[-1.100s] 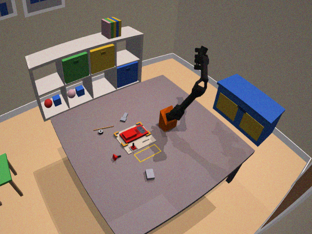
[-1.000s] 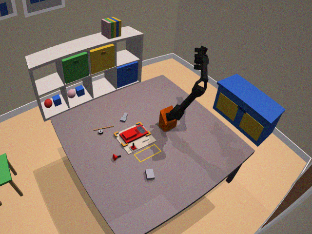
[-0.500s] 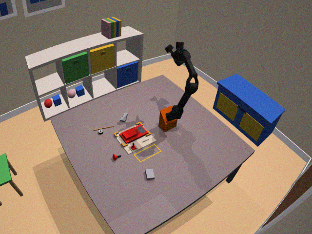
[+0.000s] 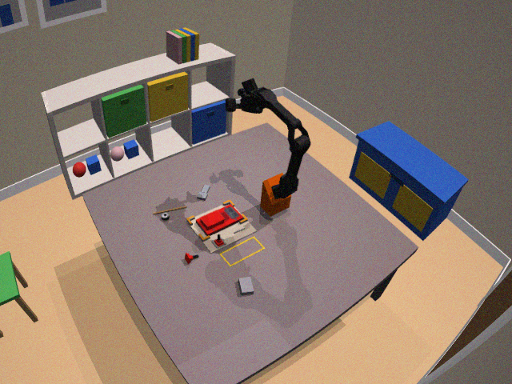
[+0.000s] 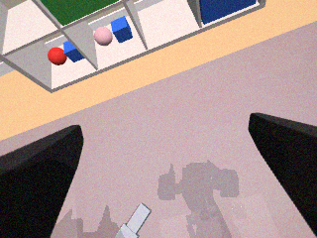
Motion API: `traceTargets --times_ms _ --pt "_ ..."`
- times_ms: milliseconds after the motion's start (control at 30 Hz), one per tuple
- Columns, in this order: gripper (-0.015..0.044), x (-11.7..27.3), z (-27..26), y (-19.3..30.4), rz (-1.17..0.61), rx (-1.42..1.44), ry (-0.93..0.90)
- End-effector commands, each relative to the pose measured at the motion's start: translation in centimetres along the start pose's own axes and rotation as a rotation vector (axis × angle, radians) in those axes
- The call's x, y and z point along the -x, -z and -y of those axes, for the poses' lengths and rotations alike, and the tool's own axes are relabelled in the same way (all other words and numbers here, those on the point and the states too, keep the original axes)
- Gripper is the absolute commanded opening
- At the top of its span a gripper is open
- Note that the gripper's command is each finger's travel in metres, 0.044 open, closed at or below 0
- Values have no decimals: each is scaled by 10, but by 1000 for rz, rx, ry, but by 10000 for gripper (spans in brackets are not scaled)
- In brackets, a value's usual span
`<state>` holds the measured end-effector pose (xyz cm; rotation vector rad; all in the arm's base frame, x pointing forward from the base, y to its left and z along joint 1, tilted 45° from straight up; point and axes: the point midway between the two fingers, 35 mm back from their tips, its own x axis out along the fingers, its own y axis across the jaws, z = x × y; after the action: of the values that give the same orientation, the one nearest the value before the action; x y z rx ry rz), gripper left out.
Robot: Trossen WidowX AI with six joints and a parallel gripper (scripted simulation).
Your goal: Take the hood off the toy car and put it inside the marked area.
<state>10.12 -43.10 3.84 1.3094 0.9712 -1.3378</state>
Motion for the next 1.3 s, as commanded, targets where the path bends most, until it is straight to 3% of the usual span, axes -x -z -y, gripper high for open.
traceTargets --times_ms 0,433,867,1267 --pt "440 -13 -50 48 -108 245 -59" --pt "440 -32 -149 233 -438 1002 -271" --pt "440 -32 -144 432 -835 1696 -555" --pt "440 -33 -153 446 -854 1728 -573"
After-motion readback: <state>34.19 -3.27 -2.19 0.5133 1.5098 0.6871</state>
